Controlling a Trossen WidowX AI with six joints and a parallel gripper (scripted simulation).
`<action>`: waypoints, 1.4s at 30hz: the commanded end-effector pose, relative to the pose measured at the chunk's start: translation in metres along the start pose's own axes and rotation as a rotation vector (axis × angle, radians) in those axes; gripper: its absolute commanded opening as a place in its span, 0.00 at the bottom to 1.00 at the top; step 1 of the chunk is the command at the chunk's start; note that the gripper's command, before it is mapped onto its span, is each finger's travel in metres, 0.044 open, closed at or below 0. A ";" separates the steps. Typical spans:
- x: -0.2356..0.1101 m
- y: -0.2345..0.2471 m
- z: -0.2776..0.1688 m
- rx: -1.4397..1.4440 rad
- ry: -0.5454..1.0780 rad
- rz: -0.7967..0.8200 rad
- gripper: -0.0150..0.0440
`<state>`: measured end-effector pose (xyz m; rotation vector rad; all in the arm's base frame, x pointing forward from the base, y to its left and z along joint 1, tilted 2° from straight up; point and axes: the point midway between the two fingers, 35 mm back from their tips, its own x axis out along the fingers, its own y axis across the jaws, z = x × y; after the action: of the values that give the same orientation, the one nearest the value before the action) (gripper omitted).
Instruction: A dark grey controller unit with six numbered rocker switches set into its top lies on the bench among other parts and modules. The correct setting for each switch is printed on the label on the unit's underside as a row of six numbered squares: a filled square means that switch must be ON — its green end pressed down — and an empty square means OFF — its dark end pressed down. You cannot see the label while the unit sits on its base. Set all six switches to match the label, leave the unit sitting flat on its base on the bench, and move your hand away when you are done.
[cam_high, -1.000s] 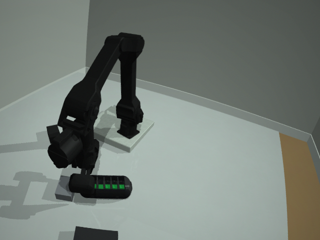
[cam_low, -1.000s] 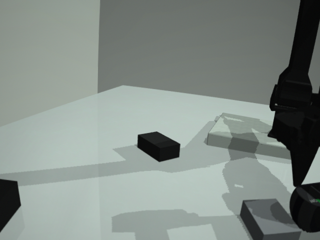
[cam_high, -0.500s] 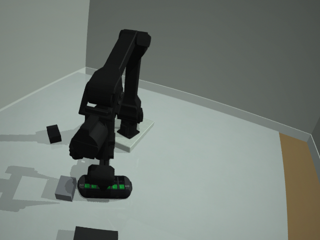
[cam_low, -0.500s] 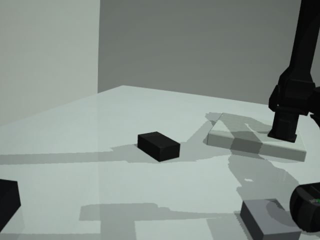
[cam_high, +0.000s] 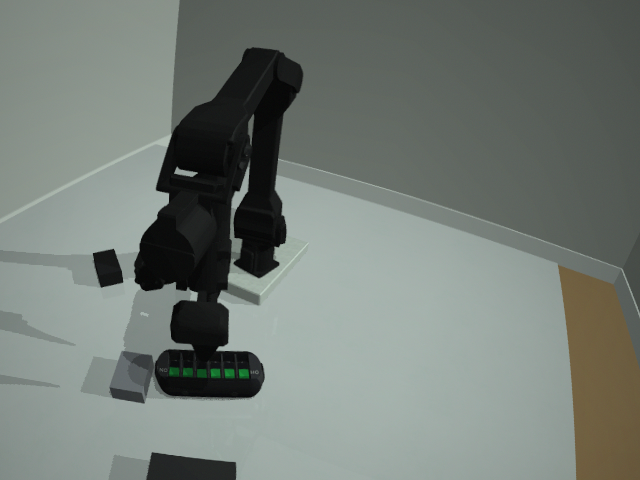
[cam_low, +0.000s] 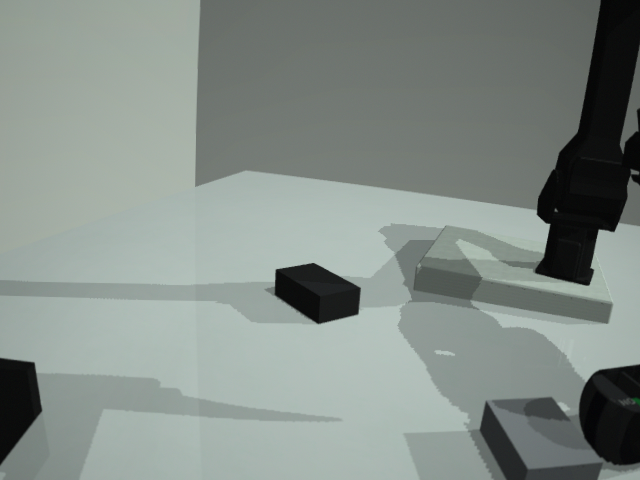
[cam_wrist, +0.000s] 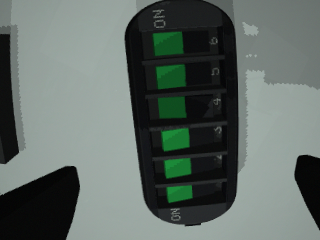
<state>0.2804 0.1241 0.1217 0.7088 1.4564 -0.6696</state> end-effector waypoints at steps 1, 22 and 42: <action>-0.009 -0.001 0.000 -0.003 0.001 -0.002 1.00; -0.009 -0.001 0.000 -0.003 0.001 -0.002 0.25; -0.008 -0.001 0.000 0.000 0.001 0.000 0.83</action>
<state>0.2797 0.1236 0.1301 0.7097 1.4567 -0.6696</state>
